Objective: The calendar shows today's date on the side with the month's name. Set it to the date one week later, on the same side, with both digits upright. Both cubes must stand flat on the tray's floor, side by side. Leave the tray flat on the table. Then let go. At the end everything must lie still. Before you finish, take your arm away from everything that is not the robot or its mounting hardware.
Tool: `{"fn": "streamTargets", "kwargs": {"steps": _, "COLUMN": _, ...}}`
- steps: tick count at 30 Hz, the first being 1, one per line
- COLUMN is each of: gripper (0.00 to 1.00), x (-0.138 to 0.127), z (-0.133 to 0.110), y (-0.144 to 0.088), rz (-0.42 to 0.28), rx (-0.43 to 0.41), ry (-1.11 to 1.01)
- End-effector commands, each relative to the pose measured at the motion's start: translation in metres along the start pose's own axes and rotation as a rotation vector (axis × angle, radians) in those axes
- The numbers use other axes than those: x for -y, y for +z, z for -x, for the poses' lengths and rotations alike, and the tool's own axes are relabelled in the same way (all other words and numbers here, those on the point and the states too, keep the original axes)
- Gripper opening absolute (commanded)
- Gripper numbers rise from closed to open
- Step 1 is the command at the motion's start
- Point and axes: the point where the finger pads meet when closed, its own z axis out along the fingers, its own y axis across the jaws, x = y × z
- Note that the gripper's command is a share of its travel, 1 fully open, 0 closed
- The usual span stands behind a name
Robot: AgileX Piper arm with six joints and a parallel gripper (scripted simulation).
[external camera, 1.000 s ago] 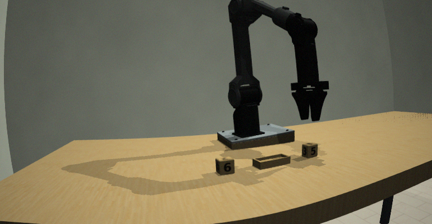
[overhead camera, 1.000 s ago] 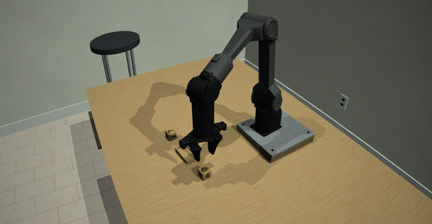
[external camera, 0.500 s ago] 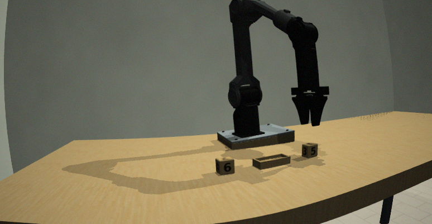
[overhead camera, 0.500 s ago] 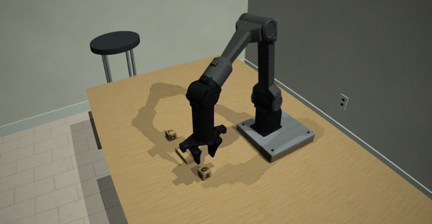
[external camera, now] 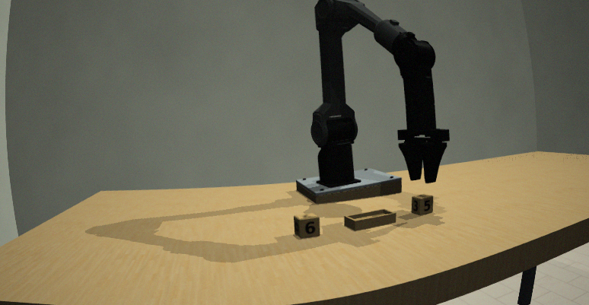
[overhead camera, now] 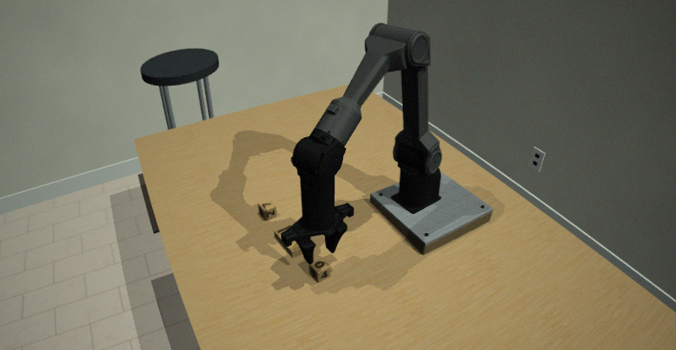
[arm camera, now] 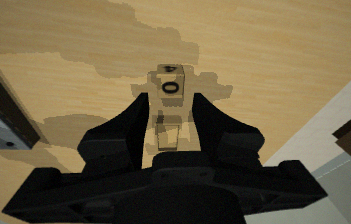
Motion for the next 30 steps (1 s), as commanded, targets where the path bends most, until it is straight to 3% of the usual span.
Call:
{"fn": "streamTargets", "kwargs": {"steps": 1, "gripper": 0.64, "x": -0.001, "z": -0.001, "y": 0.004, "rz": 0.004, "rx": -0.002, "ry": 0.001}}
{"fn": "streamTargets", "kwargs": {"steps": 30, "gripper": 0.64, "x": 0.0, "z": -0.001, "y": 0.02, "rz": 0.002, "rx": -0.001, "ry": 0.001}}
